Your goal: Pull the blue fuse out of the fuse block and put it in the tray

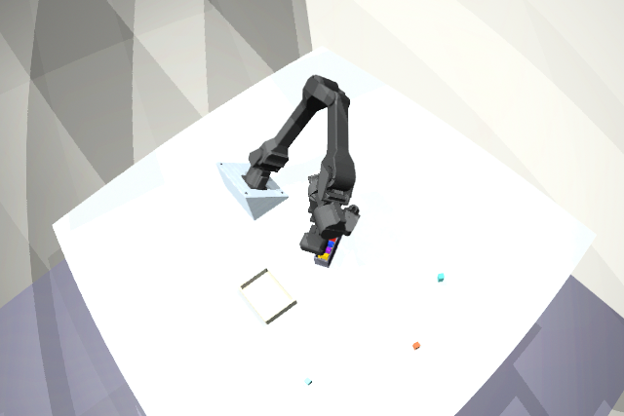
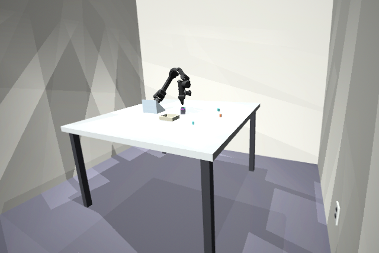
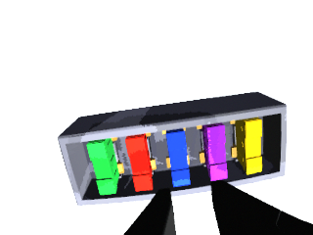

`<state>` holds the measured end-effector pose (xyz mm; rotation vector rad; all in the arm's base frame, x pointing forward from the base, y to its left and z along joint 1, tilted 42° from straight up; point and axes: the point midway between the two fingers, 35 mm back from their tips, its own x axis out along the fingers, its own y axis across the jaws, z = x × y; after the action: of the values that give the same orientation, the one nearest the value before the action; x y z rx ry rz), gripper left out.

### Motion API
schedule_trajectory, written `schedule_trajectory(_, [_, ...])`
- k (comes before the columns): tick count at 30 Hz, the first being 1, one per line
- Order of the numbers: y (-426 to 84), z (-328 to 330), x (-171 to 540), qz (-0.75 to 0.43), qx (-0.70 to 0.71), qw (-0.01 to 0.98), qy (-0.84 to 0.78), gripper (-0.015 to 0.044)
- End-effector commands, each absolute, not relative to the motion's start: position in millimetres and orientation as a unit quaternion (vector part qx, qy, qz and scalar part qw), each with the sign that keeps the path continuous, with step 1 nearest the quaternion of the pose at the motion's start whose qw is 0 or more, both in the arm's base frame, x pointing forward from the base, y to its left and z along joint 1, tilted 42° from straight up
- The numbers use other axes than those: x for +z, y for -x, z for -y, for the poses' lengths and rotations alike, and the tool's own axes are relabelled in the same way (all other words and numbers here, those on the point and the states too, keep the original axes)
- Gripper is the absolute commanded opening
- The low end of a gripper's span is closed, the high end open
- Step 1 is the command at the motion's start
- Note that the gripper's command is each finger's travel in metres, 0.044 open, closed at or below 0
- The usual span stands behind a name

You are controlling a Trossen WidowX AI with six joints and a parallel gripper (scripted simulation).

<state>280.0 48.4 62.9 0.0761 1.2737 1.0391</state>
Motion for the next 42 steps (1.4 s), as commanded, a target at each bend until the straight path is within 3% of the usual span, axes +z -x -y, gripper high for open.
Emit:
schedule_trajectory(1, [-279, -51, 60, -0.570, 0.462, 0.679, -0.032, 0.0073])
schedule_trajectory(42, [-275, -75, 36, -0.569, 0.463, 0.679, -0.033, 0.0073])
